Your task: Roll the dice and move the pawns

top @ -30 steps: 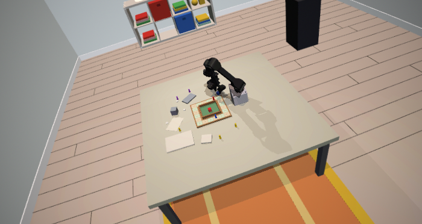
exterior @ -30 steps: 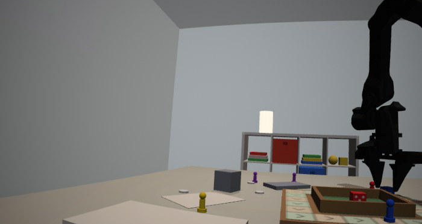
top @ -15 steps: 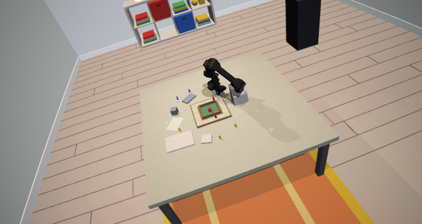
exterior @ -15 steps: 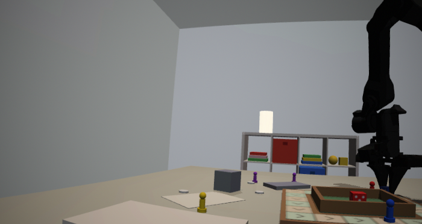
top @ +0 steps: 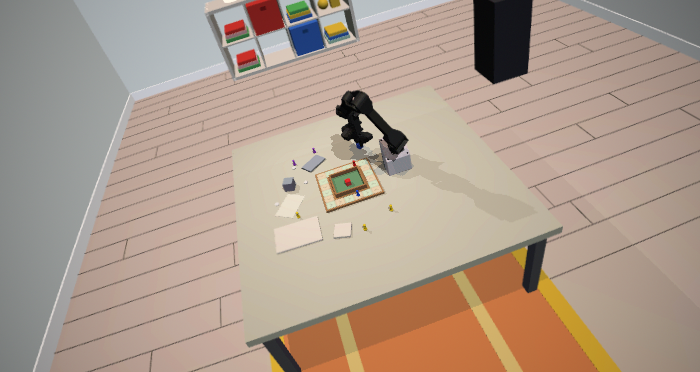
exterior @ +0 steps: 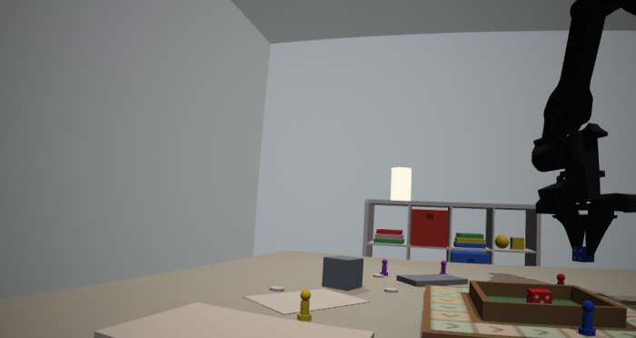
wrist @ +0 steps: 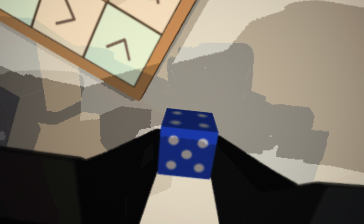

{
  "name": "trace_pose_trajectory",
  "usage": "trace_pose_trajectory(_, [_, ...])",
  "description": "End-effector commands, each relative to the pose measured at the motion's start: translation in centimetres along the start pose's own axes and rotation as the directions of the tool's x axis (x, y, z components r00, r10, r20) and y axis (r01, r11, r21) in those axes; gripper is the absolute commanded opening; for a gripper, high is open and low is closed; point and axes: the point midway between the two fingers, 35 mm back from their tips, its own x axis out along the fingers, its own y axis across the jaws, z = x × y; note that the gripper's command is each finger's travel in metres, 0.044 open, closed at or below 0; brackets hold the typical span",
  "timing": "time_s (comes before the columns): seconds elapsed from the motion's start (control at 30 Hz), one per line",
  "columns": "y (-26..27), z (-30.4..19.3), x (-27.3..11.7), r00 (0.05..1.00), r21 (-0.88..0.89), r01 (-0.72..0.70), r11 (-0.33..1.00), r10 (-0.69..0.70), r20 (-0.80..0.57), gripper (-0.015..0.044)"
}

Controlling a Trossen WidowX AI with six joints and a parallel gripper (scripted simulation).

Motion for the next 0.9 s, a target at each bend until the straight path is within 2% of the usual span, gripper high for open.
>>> trace_pose_trajectory(0.0, [0.0, -0.2, -3.4, 1.000, -0.007, 0.016, 1.000, -0.016, -0.004, 0.0000])
trace_pose_trajectory(0.13, [0.6, -0.4, -6.1, 1.000, -0.007, 0.014, 1.000, -0.014, -0.004, 0.0000])
trace_pose_trajectory(0.33, [0.6, -0.3, -6.2, 1.000, 0.011, 0.016, 1.000, -0.016, -0.005, 0.0000])
trace_pose_trajectory(0.87, [0.4, 4.1, -6.0, 0.999, 0.417, 0.043, 0.908, -0.041, -0.013, 0.0000])
